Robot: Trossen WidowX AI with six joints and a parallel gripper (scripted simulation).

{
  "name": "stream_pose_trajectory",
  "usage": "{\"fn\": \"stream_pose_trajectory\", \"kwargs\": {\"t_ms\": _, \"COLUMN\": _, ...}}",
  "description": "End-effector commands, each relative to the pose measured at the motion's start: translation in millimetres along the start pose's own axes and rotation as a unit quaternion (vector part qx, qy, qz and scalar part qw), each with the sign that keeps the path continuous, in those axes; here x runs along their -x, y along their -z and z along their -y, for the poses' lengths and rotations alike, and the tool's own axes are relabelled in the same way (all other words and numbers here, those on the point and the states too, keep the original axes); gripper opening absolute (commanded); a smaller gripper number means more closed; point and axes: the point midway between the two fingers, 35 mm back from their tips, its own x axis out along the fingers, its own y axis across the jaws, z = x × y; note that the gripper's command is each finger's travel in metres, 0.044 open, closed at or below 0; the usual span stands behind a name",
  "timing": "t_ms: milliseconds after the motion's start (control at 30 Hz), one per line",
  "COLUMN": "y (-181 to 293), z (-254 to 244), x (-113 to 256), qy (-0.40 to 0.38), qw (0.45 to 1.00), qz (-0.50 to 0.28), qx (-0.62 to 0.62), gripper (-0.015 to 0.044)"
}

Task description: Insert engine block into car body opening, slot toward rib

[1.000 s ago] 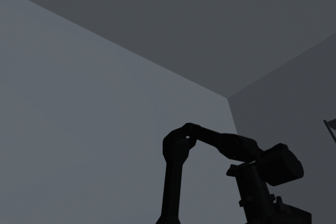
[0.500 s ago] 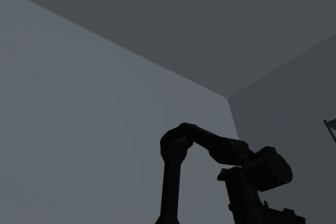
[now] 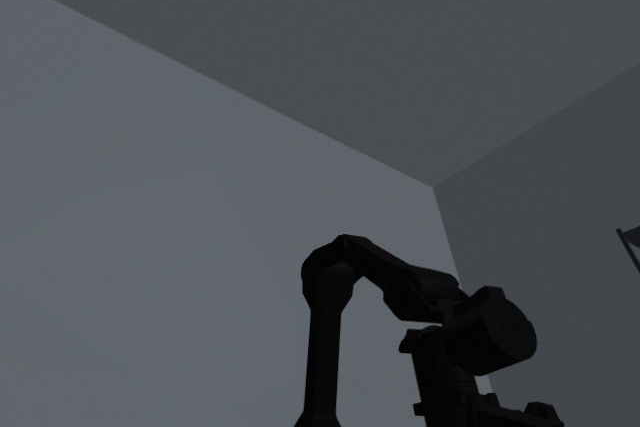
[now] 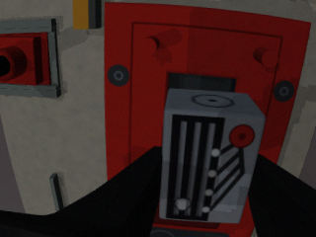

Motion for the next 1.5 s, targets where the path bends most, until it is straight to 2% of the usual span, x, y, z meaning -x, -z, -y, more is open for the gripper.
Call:
{"fn": "stream_pose_trajectory", "kwargs": {"t_ms": 0, "y": 1.0, "z": 0.3, "x": -1.7, "qy": -0.002, "qw": 1.000, "qz": -0.001, "qx": -0.023, "gripper": 0.0105}}
{"fn": "stream_pose_trajectory", "kwargs": {"t_ms": 67, "y": 0.9, "z": 0.3, "x": -1.7, "qy": -0.002, "qw": 0.999, "qz": -0.001, "qx": -0.036, "gripper": 0.0157}}
{"fn": "stream_pose_trajectory", "kwargs": {"t_ms": 500, "y": 0.9, "z": 0.3, "x": -1.7, "qy": -0.002, "qw": 0.999, "qz": -0.001, "qx": -0.037, "gripper": 0.0158}}
{"fn": "stream_pose_trajectory", "kwargs": {"t_ms": 767, "y": 0.8, "z": -0.1, "x": -2.3, "qy": -0.002, "qw": 1.000, "qz": -0.001, "qx": 0.017, "gripper": 0.0158}}
{"fn": "stream_pose_trajectory", "kwargs": {"t_ms": 1467, "y": 0.7, "z": -0.3, "x": -2.3, "qy": -0.002, "qw": 1.000, "qz": -0.001, "qx": -0.027, "gripper": 0.0158}}
